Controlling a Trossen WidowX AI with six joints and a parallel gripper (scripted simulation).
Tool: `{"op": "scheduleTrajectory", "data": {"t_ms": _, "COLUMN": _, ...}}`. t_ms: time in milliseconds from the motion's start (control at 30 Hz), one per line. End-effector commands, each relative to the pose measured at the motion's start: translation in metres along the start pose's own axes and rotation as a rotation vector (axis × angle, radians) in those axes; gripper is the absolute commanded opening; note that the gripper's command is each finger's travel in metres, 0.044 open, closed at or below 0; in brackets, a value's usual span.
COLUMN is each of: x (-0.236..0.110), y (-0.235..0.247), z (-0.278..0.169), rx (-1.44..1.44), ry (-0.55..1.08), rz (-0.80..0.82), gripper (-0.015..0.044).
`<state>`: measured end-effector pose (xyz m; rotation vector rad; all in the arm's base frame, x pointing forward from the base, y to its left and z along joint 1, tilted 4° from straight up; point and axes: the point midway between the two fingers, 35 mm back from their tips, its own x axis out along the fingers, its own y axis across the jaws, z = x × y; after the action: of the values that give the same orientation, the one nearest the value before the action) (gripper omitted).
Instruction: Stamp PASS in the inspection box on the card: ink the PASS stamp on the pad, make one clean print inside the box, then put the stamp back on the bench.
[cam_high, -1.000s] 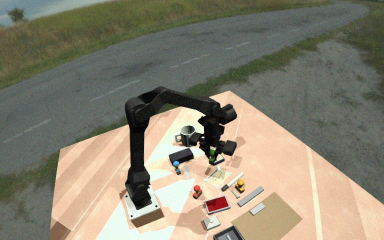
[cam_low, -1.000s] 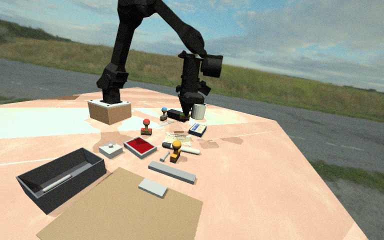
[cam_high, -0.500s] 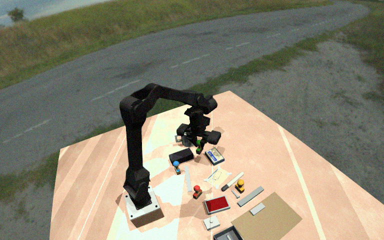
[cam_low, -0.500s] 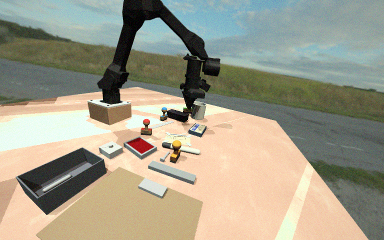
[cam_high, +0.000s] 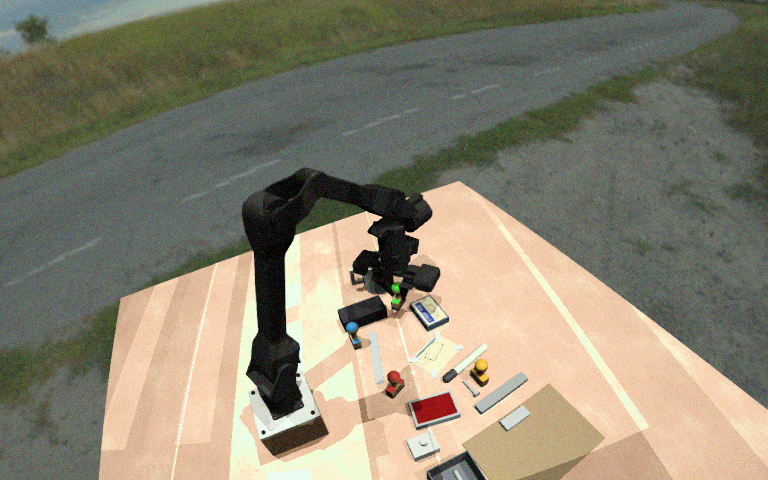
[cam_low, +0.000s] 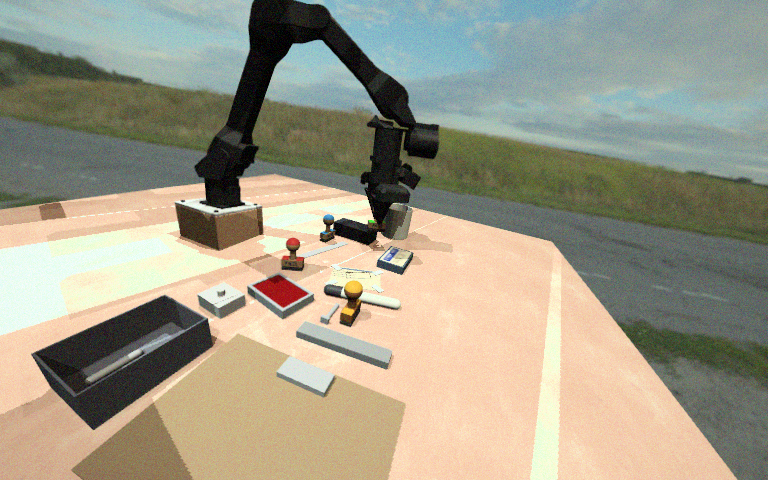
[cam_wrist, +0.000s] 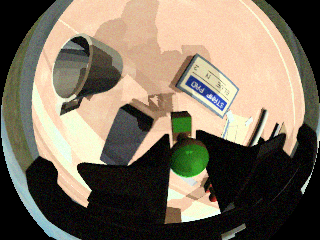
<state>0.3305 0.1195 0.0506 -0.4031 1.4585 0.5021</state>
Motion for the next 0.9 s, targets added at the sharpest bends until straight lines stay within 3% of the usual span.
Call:
{"op": "scheduleTrajectory", "data": {"t_ms": 0, "x": 0.008, "y": 0.0, "z": -0.002, "rx": 0.004, "ry": 0.009, "rz": 0.002, "gripper": 0.0}}
{"op": "scheduleTrajectory", "data": {"t_ms": 867, "x": 0.051, "y": 0.001, "z": -0.004, "rx": 0.004, "ry": 0.009, "rz": 0.002, "gripper": 0.0}}
